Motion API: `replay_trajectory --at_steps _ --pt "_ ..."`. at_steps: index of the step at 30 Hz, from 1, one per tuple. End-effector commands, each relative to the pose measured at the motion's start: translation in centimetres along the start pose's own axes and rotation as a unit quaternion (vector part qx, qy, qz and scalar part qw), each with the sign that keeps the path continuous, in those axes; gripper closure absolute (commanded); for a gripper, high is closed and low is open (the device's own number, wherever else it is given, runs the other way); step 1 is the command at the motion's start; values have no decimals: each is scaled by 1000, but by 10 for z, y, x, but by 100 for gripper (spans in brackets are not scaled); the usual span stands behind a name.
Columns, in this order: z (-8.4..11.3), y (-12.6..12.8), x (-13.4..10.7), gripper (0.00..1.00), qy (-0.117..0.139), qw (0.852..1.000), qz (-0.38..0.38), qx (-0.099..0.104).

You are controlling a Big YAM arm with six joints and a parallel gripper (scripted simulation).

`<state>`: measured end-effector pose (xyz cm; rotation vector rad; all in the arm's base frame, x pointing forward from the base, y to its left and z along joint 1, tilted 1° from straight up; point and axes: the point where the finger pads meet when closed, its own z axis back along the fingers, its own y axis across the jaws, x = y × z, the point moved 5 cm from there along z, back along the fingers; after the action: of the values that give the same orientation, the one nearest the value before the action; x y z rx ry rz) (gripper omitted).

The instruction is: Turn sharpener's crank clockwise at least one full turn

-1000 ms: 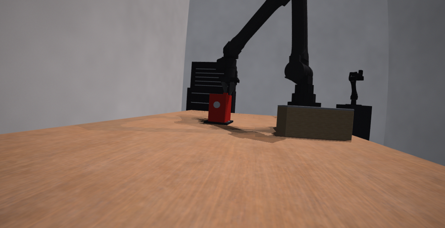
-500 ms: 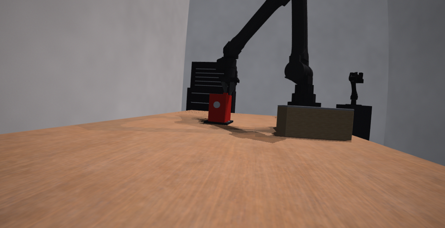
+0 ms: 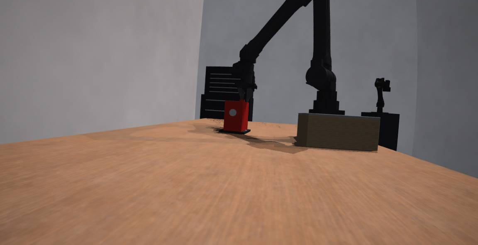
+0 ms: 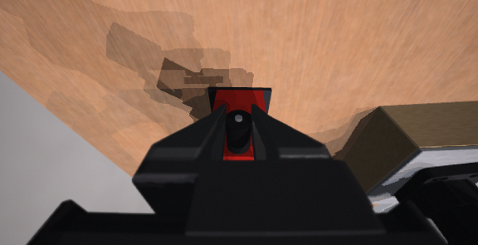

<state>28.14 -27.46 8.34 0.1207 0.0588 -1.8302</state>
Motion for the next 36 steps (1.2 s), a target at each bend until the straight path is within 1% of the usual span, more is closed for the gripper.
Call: replay_trajectory --at_steps 1,11,19,22,24,25,27,29,36 --pt "1 23 4 85 -2 1000 1 6" --pt "-3 36 5 85 -4 1000 1 10" --pt "-11 46 5 85 -3 1000 1 9" --pt "-16 46 4 85 -1 1000 0 5" --pt "-16 46 4 85 -1 1000 0 5" --pt "-25 33 1 85 9 1000 -6 -12" --pt "-22 45 3 85 1 1000 0 2" --pt "-20 53 6 85 -3 1000 1 8" --pt "-37 46 4 85 3 1000 -2 -5"
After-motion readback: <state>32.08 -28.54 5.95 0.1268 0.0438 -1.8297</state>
